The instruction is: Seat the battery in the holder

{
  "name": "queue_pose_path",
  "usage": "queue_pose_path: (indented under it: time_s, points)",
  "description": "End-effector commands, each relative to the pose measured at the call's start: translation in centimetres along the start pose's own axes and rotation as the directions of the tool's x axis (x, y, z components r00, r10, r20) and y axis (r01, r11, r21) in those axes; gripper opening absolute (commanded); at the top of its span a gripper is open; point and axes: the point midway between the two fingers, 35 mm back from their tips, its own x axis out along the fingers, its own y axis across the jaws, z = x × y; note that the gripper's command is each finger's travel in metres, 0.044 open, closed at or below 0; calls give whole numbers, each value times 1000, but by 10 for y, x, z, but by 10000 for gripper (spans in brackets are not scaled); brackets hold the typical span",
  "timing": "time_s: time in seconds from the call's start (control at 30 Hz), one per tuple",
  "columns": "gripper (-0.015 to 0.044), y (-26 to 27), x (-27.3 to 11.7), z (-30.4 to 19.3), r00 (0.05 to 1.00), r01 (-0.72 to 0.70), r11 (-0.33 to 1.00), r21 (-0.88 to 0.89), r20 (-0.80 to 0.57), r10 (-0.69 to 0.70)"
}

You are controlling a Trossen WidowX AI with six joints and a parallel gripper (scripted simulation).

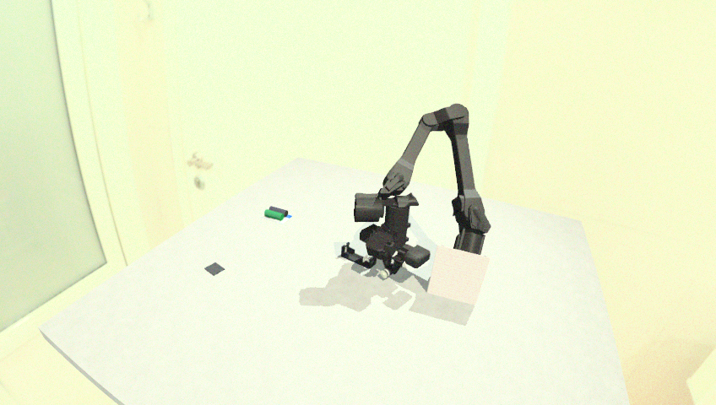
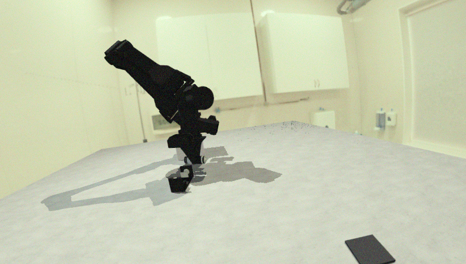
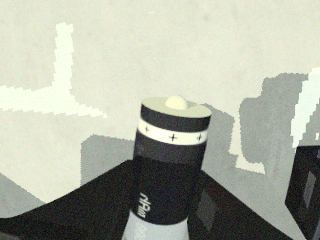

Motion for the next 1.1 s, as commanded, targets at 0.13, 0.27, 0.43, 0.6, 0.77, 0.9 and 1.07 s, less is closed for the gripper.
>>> queue_pose_path:
  time_s: [0.13, 0.27, 0.43, 0.6, 0.77, 0.9, 1.07]
  points:
    - [77, -4, -36, 3, 1000, 14, 1000, 12, 17, -14]
    - [77, -15, -40, 5, 1000, 12, 988, 156, 18, -15]
    - [77, -37, -46, 8, 1000, 5, 901, 433, 20, -16]
    - [77, -60, -53, 9, 1000, -3, 737, 676, 23, -17]
    - [77, -83, -58, 8, 1000, -12, 509, 861, 24, -19]
    - [77, -102, -63, 5, 999, -19, 292, 956, 26, -20]
    - [77, -113, -65, 3, 999, -24, 149, 989, 28, -21]
